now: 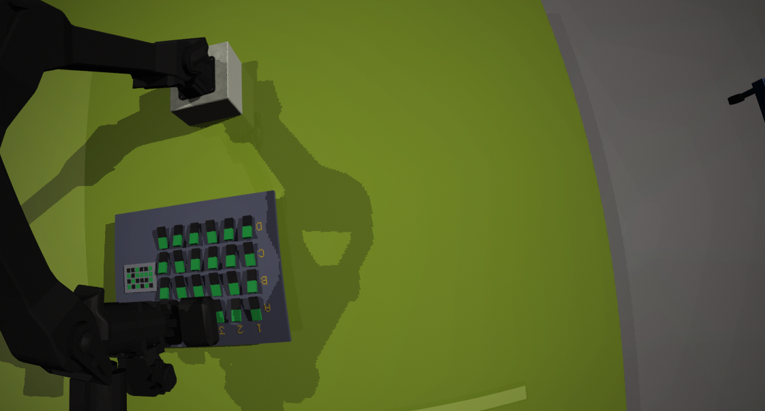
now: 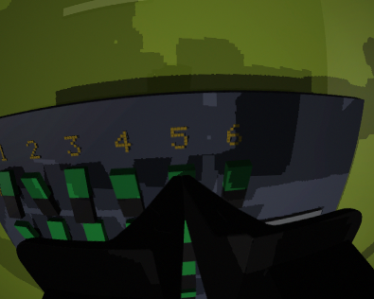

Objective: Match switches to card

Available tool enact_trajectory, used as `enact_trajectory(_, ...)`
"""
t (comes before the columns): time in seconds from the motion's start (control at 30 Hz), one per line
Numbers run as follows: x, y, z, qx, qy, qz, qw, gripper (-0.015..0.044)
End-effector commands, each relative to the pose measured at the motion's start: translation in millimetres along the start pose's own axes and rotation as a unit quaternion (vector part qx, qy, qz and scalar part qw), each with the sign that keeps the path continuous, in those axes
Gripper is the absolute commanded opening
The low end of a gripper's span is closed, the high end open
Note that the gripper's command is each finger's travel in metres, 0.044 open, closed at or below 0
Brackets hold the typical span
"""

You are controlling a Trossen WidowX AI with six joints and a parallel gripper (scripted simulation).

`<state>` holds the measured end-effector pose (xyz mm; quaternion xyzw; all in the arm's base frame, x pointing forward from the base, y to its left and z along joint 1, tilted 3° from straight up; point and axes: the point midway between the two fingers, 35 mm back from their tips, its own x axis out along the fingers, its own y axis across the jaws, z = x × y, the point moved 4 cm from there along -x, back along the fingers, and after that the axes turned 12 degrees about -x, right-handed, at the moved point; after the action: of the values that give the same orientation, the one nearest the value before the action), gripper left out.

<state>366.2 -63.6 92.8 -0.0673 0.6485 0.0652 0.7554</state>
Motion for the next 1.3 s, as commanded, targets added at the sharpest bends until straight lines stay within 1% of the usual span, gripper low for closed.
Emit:
enact_trajectory(0.0, 0.9, -0.2, -0.1, 0.001, 0.001, -0.001, 1.000, 0.0000)
enact_trajectory(1.27, 6.0, -0.2, 0.0, 0.001, 0.001, -0.001, 1.000, 0.0000)
